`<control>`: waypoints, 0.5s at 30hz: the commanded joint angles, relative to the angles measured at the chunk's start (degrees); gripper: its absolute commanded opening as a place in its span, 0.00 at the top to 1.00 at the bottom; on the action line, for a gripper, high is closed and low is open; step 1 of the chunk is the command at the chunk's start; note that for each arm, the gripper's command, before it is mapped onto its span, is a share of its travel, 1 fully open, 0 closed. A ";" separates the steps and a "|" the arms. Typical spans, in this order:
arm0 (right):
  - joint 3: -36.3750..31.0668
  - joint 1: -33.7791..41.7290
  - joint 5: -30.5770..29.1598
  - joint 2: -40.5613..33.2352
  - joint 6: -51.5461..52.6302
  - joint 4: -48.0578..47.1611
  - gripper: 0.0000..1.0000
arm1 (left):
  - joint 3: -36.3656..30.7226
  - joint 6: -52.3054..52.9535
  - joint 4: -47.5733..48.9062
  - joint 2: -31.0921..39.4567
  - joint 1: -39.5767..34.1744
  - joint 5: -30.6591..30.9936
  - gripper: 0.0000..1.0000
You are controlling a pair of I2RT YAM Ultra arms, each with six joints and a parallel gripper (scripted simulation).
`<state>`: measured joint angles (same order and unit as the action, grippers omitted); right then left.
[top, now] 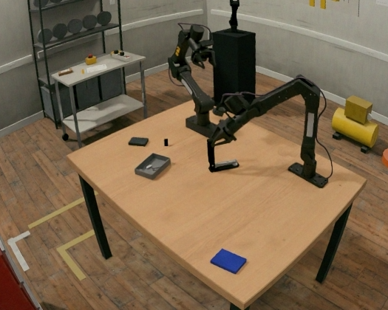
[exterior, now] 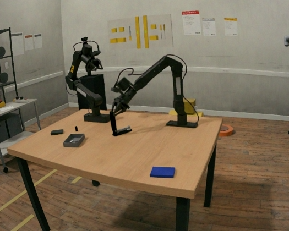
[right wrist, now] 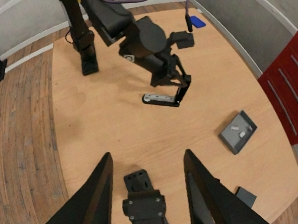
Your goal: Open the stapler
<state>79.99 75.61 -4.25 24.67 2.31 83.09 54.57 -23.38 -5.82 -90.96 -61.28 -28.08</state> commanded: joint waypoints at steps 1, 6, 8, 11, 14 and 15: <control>0.98 0.43 -0.10 1.07 0.11 -0.12 0.43 | 4.80 -1.31 -6.33 -1.12 1.31 2.56 0.79; 0.98 0.43 -0.10 1.07 0.11 -0.12 0.43 | 9.98 -1.69 -12.38 -3.50 2.81 5.23 0.79; 0.98 0.43 -0.10 1.07 0.11 -0.12 0.43 | 12.11 -1.80 -14.75 -4.55 3.39 6.28 0.79; 0.98 0.43 -0.10 1.07 0.11 -0.12 0.43 | 13.18 -1.84 -15.93 -5.10 3.68 6.79 0.79; 0.98 0.43 -0.10 1.07 0.11 -0.12 0.43 | 16.63 -1.94 -19.62 -6.92 4.55 8.35 0.79; 0.98 0.43 -0.10 1.07 0.11 -0.12 0.43 | 17.68 -1.96 -20.72 -7.49 4.82 8.85 0.79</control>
<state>79.99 75.61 -4.25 24.67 2.31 83.09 68.49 -24.45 -21.78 -97.34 -57.39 -21.17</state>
